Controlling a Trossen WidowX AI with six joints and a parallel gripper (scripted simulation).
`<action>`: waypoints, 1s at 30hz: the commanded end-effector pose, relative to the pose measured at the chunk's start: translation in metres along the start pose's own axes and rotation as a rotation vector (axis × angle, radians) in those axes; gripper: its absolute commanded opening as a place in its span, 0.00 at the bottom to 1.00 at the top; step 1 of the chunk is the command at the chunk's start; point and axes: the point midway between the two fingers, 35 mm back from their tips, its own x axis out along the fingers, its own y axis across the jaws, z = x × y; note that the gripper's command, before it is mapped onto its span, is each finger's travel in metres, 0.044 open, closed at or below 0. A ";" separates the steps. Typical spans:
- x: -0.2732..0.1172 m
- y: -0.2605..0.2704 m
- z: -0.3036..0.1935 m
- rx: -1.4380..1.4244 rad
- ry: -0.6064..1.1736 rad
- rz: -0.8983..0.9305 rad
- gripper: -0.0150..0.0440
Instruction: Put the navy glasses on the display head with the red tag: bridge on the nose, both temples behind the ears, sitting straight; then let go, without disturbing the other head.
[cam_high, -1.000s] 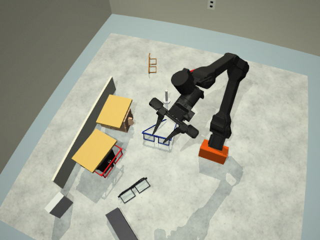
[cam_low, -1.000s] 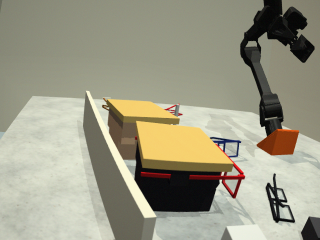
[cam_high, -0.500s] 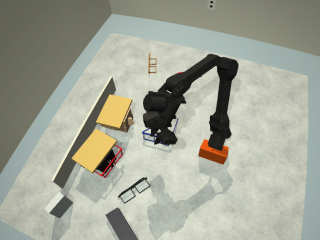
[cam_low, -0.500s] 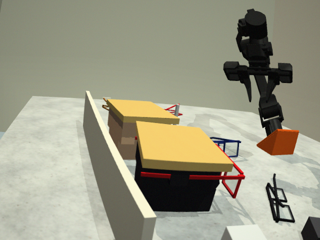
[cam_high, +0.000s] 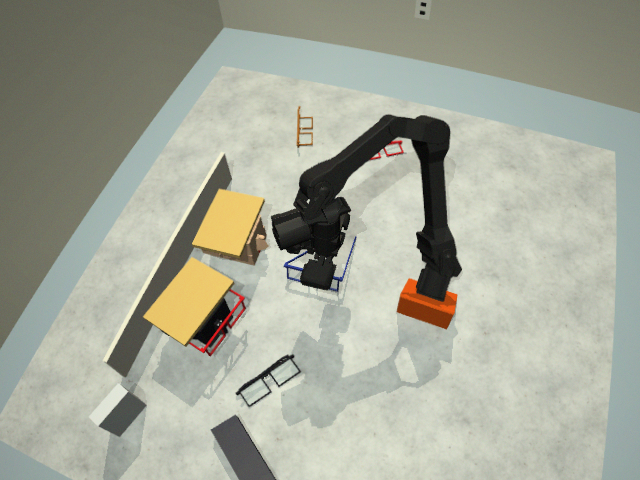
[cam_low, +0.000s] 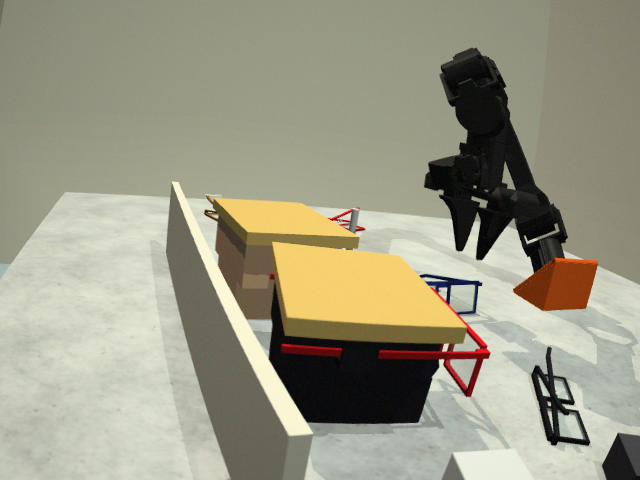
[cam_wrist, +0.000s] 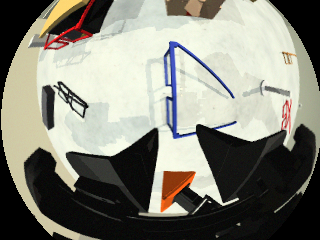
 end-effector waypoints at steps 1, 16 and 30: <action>0.002 -0.003 -0.001 0.037 0.012 -0.030 0.59; 0.002 -0.003 -0.001 0.037 0.012 -0.030 0.46; 0.021 -0.001 0.000 0.037 0.012 -0.030 0.46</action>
